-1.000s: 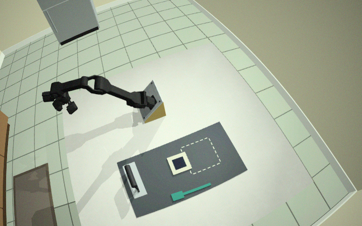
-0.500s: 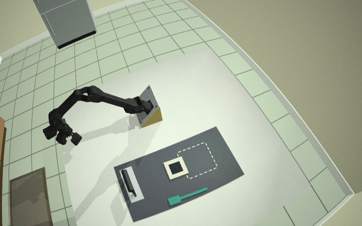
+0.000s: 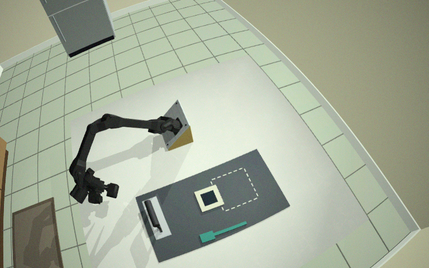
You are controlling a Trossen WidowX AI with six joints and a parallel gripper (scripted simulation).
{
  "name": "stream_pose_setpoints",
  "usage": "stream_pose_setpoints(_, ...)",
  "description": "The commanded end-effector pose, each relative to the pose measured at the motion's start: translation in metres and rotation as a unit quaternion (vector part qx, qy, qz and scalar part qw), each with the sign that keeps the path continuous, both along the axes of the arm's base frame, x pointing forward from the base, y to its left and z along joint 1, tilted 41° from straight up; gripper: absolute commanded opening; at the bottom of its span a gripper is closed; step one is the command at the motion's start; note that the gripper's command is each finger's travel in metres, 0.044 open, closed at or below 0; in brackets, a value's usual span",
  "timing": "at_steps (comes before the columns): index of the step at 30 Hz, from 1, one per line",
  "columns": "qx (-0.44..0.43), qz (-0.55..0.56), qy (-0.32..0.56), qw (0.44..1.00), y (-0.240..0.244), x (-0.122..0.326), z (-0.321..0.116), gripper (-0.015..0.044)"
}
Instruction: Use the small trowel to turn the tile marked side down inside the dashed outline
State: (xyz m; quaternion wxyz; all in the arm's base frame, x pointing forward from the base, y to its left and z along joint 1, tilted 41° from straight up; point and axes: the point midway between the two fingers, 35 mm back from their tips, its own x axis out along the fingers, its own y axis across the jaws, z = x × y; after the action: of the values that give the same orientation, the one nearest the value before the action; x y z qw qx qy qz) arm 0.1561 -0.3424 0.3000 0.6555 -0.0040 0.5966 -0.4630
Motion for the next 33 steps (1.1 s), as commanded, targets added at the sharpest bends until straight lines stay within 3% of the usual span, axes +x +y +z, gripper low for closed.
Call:
stream_pose_setpoints(1,0.008,0.039,0.020,0.999,0.012,0.035,-0.015,0.0270)
stream_pose_setpoints(16,0.002,0.235,0.145,0.961,0.139,0.191,-0.087,0.0270)
stream_pose_setpoints(33,-0.001,0.244,0.150,0.958,0.134,0.196,-0.104,0.0270)
